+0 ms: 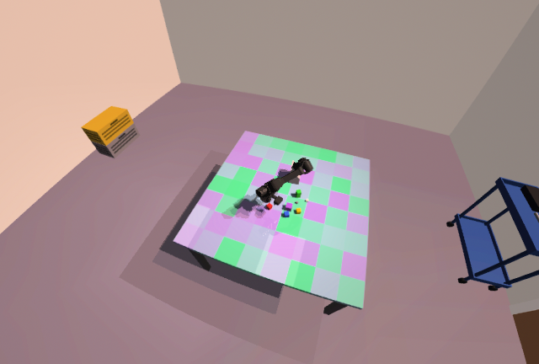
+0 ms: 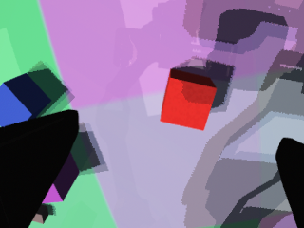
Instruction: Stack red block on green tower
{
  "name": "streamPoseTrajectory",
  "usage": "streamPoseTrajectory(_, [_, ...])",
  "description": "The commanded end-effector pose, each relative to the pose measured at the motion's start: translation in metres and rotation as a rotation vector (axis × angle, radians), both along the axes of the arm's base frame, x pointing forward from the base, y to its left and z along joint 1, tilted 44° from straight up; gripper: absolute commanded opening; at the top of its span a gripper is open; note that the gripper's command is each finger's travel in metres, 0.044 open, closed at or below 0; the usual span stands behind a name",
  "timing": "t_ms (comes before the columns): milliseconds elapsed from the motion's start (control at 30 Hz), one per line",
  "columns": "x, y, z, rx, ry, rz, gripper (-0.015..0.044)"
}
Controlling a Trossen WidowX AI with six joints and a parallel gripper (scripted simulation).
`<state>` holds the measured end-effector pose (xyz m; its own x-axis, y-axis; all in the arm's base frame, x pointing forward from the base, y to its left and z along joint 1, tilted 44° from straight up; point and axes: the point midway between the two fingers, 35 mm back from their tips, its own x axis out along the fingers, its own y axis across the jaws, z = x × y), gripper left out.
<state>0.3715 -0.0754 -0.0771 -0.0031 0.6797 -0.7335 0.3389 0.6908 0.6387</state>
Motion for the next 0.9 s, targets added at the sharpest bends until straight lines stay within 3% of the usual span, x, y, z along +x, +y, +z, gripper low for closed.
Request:
streamPoseTrajectory(0, [-0.008, -0.002, -0.010, 0.008, 0.083, -0.047, 0.0440])
streamPoseTrajectory(867, [-0.014, 0.040, -0.050, 0.010, 0.087, -0.050, 0.0440])
